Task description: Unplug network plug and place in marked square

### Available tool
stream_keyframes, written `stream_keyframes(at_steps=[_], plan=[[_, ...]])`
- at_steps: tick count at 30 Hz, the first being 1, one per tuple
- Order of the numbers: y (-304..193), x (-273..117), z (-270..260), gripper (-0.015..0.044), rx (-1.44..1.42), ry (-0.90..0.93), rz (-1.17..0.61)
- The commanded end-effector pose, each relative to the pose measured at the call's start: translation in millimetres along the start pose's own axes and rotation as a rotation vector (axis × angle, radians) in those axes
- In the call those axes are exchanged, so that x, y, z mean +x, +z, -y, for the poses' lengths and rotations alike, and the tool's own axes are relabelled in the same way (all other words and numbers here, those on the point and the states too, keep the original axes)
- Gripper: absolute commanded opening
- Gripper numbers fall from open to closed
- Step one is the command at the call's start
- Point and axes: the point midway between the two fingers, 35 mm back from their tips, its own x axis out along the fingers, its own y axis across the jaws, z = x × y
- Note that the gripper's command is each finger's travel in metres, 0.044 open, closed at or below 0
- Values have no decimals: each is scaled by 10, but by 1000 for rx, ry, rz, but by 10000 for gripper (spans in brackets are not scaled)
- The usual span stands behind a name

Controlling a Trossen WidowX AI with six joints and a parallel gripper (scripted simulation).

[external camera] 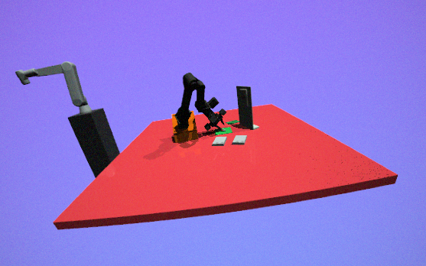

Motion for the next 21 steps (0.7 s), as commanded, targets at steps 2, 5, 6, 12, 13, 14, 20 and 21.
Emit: stream_keyframes(at_steps=[2,5,6,12,13,14,20,21], plan=[[11,-56,-8,156,7,2,6],[8,-82,-7,156,6,2,6],[7,-90,-6,156,6,2,5],[2,-141,-2,156,5,2,5],[1,-150,-1,156,5,2,5],[0,-158,0,156,5,2,5],[-12,-185,-31,156,5,1,3],[-15,-191,-37,156,6,0,2]])
